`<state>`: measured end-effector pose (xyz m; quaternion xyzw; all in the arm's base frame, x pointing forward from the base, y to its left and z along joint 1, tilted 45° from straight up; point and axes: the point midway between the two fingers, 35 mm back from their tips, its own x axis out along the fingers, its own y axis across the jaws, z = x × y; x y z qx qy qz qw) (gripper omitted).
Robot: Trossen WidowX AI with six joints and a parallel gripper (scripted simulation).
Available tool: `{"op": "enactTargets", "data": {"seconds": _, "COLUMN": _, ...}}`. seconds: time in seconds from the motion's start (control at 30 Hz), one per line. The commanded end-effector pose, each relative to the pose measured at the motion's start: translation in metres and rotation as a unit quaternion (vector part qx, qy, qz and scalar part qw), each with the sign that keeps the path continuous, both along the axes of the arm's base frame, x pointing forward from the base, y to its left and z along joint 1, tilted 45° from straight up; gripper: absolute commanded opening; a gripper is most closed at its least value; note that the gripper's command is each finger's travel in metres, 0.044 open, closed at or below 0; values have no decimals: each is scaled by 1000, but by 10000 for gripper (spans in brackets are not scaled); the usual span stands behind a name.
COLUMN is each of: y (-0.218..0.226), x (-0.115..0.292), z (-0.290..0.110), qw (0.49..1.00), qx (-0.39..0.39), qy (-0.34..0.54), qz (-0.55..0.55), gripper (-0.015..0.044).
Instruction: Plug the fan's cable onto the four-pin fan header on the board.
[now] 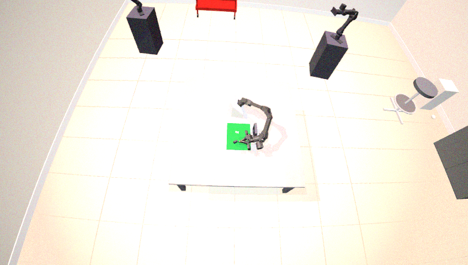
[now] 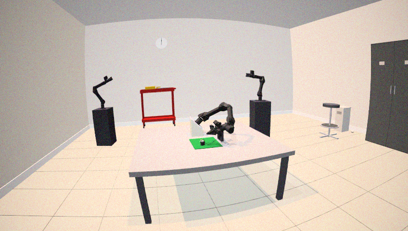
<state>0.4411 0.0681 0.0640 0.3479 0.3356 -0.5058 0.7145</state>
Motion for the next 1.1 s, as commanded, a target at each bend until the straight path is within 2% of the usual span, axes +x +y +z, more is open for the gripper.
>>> {"op": "enactTargets", "data": {"seconds": 0.0, "y": 1, "x": 0, "z": 9, "qw": 1000, "qx": -16, "qy": -26, "qz": -7, "gripper": 0}}
{"op": "enactTargets", "data": {"seconds": 1.07, "y": -3, "x": 1, "z": 8, "qw": 1000, "qx": -16, "qy": -18, "qz": -6, "gripper": 0}}
